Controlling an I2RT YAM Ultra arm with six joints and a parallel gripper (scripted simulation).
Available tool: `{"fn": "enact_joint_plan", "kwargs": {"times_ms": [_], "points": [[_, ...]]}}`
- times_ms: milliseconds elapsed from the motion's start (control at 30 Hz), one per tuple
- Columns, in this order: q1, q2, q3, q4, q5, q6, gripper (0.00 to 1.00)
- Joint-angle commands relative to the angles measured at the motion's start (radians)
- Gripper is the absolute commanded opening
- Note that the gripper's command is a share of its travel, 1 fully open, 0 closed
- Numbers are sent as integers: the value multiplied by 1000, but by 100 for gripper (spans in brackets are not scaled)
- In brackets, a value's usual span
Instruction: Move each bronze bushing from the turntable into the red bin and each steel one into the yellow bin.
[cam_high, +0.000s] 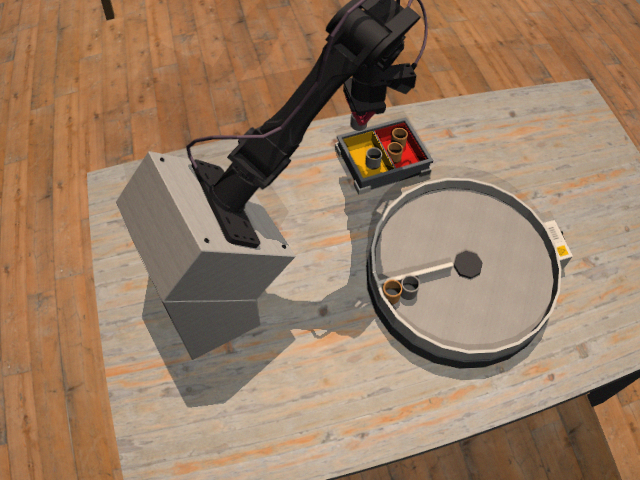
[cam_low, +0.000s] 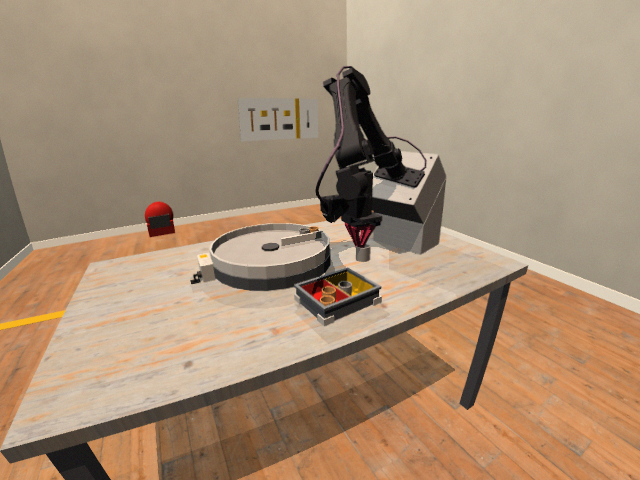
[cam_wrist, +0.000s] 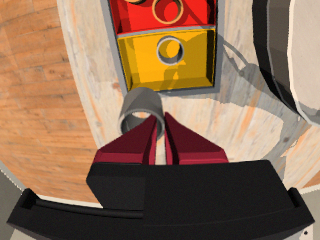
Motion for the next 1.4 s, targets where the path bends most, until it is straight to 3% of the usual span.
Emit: {"fn": "enact_joint_plan", "kwargs": {"times_ms": [0,1367], "points": [[19,-9,27,-4,15,3,0],[35,-1,45,-4,25,20,0]]}}
